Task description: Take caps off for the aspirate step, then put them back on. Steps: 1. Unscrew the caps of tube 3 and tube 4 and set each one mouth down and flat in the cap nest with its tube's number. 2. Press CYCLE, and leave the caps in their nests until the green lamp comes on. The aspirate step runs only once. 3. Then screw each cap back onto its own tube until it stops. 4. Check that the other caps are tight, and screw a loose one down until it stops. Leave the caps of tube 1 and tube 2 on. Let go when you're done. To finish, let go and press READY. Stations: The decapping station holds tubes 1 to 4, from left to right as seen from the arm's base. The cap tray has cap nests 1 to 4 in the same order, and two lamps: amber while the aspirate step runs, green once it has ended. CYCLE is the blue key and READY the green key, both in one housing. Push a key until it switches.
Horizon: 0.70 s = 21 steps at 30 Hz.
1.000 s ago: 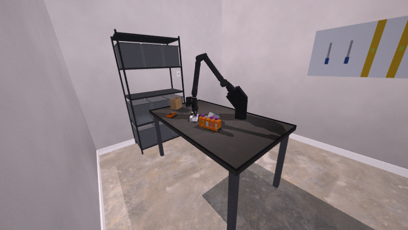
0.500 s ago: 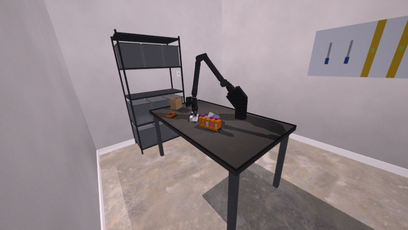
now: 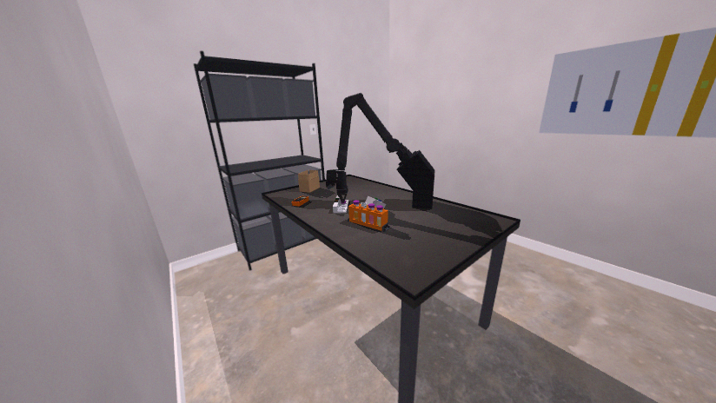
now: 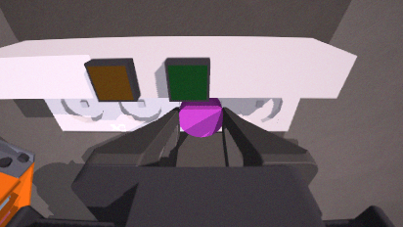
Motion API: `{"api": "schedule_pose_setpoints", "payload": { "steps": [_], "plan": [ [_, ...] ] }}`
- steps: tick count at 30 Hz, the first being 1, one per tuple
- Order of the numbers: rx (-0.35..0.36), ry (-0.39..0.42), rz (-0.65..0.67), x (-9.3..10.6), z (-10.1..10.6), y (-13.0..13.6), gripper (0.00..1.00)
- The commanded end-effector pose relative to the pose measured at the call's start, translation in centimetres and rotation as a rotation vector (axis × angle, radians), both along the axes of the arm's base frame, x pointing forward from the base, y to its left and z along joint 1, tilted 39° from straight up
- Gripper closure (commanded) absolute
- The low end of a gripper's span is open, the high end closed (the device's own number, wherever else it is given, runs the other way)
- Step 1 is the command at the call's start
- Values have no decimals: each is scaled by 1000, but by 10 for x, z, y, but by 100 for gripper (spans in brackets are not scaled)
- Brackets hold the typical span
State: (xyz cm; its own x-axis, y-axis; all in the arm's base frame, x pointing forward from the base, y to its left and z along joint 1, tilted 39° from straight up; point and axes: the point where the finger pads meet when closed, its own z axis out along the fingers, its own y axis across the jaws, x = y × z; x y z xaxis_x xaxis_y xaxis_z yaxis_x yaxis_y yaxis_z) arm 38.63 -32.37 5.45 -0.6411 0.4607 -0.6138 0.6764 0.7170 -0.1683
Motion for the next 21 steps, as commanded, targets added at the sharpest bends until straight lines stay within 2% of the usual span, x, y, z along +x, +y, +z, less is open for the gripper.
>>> {"api": "schedule_pose_setpoints", "payload": {
  "steps": [1,21],
  "plan": [
    [9,11,9,1,-14,5,100],
    [-4,-1,2,6,-11,-10,100]
  ]
}}
